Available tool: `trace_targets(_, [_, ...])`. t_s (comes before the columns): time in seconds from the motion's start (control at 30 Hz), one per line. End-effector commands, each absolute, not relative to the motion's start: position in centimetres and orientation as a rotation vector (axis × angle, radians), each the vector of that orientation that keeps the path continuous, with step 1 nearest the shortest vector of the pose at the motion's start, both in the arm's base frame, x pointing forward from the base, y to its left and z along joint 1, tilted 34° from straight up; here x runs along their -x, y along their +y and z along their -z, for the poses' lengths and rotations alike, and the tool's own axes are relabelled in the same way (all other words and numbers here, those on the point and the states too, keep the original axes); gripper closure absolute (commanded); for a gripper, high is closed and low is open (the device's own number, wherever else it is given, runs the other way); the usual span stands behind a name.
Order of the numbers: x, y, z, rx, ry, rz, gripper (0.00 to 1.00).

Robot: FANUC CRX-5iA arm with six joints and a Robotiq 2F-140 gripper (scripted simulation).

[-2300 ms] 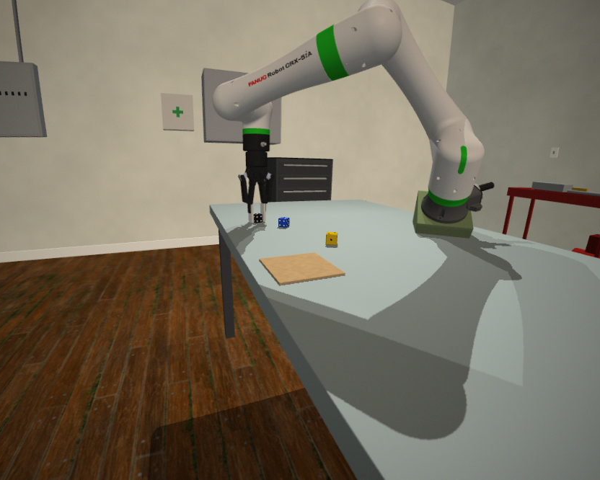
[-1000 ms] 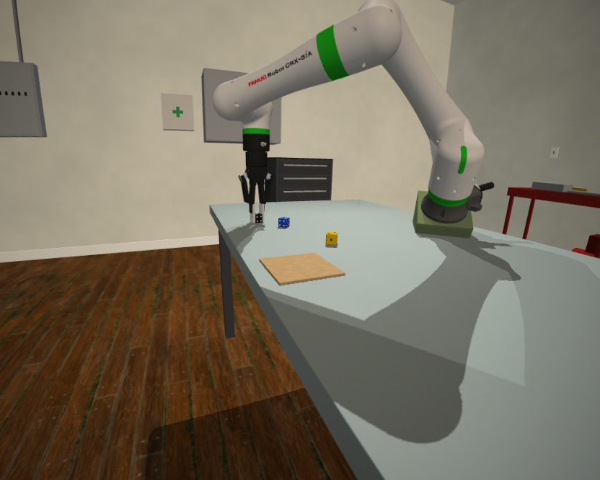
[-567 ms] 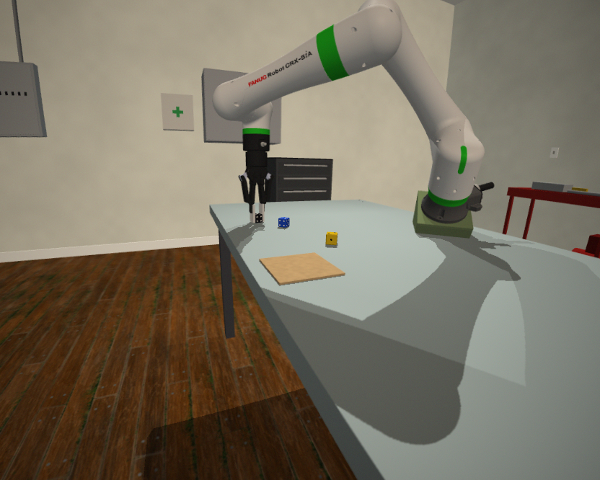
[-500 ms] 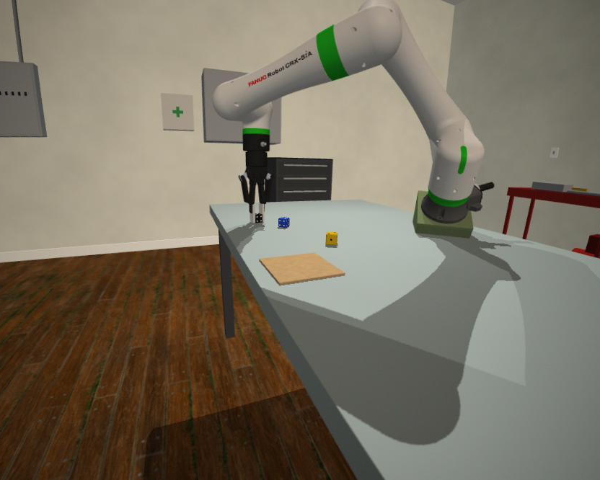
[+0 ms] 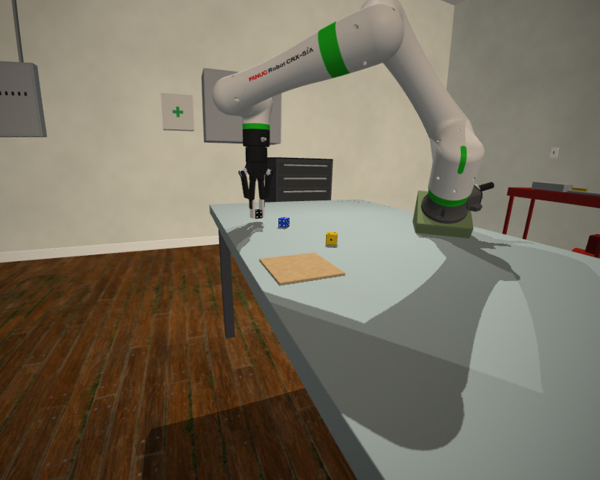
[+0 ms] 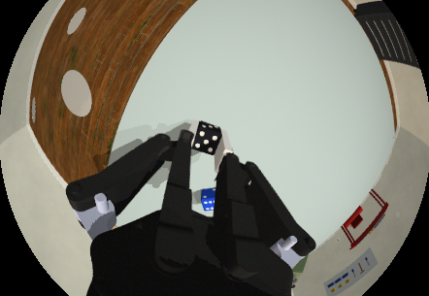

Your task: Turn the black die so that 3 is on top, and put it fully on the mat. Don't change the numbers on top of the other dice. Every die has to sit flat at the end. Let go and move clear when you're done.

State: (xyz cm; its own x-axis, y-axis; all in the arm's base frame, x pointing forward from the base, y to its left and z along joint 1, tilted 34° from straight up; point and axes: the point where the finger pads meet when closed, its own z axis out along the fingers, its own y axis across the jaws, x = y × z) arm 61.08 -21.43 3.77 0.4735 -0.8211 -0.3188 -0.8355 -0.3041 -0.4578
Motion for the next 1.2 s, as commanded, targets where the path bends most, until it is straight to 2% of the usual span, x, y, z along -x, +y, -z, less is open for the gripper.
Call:
trace_targets(0.0, [-60.5,-22.4,-5.5,2.153,1.368,-0.032,0.76])
trace_targets(0.3, [-58.9,-25.2,-10.3,2.153,1.368,-0.032,0.76])
trace_targets(0.77, [-58.7,-25.5,-10.8,2.153,1.367,-0.032,0.76])
trace_targets(0.97, [-58.9,-24.8,-11.2,2.187,1.318,-0.015,0.76])
trace_targets(1.17, [-59.6,-21.0,-13.4,2.354,1.031,0.077,0.76])
